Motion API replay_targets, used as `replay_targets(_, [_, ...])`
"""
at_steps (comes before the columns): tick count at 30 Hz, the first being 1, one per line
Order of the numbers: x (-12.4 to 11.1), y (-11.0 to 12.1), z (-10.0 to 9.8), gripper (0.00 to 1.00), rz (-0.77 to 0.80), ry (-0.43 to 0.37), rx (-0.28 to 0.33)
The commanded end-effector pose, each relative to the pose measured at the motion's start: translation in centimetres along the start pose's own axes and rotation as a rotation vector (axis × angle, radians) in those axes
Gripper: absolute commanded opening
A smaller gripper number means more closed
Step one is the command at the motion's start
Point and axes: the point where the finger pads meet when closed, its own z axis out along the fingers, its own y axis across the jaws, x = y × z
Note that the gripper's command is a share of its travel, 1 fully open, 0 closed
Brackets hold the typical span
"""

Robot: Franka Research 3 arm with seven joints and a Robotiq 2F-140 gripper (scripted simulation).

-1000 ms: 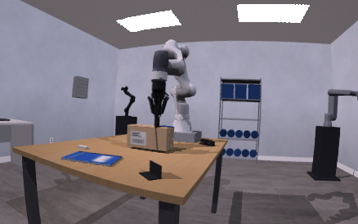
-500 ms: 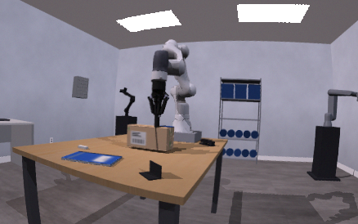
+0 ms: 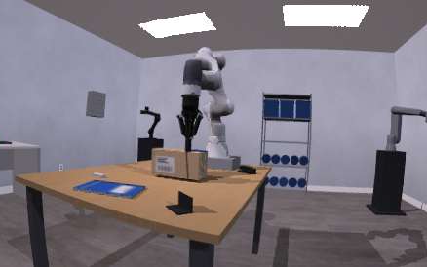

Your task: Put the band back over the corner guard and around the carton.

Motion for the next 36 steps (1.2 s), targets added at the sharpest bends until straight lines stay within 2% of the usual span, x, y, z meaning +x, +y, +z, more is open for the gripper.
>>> replay_targets(1, [0.02,0.54,-0.1,0.1,0.006,-0.001,0.001])
replay_targets(12, [0.11,1.43,-0.1,0.1,0.006,-0.001,0.001])
replay_targets(28, [0.11,1.49,-0.1,0.1,0.006,-0.001,0.001])
replay_targets(29, [0.11,1.49,-0.1,0.18,0.006,-0.001,0.001])
replay_targets(36, [0.11,1.49,-0.1,0.18,0.006,-0.001,0.001])
